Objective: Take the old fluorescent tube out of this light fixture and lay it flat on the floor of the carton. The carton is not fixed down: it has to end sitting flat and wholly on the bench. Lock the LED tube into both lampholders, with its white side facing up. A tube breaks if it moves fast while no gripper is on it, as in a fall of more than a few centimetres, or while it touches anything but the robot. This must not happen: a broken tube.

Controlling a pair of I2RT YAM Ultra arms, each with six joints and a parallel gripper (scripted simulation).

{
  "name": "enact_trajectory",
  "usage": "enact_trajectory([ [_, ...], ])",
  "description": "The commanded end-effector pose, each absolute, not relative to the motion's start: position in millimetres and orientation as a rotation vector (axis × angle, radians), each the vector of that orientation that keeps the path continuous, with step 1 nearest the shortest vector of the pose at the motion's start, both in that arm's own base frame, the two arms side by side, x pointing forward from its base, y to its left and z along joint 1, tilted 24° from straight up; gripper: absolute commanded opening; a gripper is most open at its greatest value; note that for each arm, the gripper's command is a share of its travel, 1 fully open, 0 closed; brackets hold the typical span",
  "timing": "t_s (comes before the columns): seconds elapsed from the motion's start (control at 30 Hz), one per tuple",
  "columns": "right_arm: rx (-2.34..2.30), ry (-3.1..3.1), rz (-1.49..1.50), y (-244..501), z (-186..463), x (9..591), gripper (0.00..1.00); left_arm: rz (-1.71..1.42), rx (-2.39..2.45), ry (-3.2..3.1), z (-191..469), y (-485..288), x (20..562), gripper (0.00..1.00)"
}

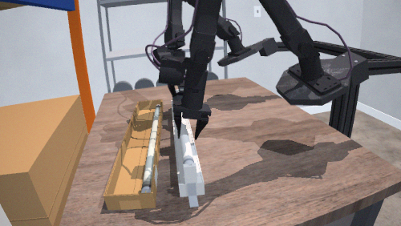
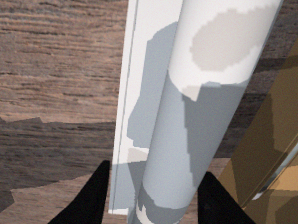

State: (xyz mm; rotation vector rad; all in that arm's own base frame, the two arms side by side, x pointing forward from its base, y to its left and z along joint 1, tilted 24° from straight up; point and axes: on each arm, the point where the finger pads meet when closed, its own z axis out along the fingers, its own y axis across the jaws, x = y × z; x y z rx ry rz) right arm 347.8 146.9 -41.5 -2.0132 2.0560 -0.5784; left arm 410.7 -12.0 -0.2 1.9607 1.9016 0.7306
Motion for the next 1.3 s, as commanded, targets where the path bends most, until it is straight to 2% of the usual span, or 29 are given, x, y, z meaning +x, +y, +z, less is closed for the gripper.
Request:
enact_trajectory([
  [0.0,-2.031,2.023,-0.557,155,-33,340,0.49,0.706,1.984,1.911,-4,-15,406,0.49],
  [0.3,-2.031,2.023,-0.557,155,-33,340,0.49,0.706,1.984,1.911,-4,-15,406,0.49],
  [0.37,-2.045,2.062,-0.574,148,-29,329,0.49,0.703,2.001,1.927,4,-16,388,0.49],
  [0.47,-1.994,2.034,-0.564,162,-4,341,0.49,0.707,1.992,1.927,16,-16,385,0.49],
  [0.77,-1.999,2.042,-0.578,162,22,326,0.49,0.700,1.997,1.929,39,-20,366,0.49],
  [0.97,-1.994,2.014,-0.556,167,20,327,0.49,0.664,2.017,1.918,24,-25,367,0.49],
  [1.07,-2.014,2.018,-0.556,163,15,322,0.49,0.712,1.954,1.896,47,-23,386,0.49],
  [1.27,-2.008,2.026,-0.563,155,10,324,0.49,0.696,1.980,1.895,40,-25,377,0.49],
])
